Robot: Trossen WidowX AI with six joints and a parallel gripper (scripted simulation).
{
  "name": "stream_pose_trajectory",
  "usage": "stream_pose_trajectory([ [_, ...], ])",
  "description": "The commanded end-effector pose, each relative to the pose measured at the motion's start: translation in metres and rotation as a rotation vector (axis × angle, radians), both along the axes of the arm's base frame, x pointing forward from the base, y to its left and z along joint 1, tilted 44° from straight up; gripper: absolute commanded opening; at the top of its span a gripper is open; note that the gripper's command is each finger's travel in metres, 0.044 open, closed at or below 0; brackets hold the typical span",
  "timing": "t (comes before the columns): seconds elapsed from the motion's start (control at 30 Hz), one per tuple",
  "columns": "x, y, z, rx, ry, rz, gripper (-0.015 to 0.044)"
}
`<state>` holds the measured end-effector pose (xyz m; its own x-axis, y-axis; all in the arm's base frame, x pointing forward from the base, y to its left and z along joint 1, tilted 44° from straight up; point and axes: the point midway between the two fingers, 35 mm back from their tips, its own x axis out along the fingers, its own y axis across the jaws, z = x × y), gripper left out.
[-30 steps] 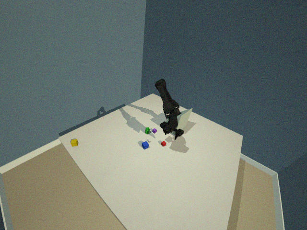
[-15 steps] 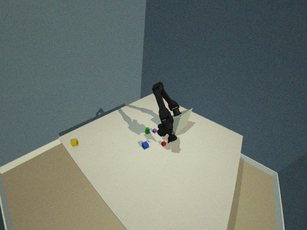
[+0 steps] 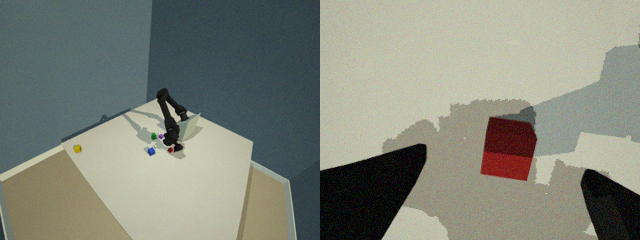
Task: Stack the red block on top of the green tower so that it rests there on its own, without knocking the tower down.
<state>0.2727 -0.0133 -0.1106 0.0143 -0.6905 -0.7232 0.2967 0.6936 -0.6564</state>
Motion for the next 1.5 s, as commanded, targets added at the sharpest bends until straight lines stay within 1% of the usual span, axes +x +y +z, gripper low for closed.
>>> stream_pose_trajectory([
  [0.0, -0.001, -0.005, -0.004, -0.005, 0.007, 0.002, 0.0440],
  [0.53, -0.002, -0.024, -0.023, -0.008, 0.008, 0.002, 0.0440],
  [1.0, -0.002, -0.025, -0.023, -0.008, 0.008, 0.002, 0.0440],
  [1.4, -0.002, -0.025, -0.023, -0.008, 0.008, 0.002, 0.0125],
  [1.47, -0.002, -0.025, -0.023, -0.008, 0.008, 0.002, 0.0112],
])
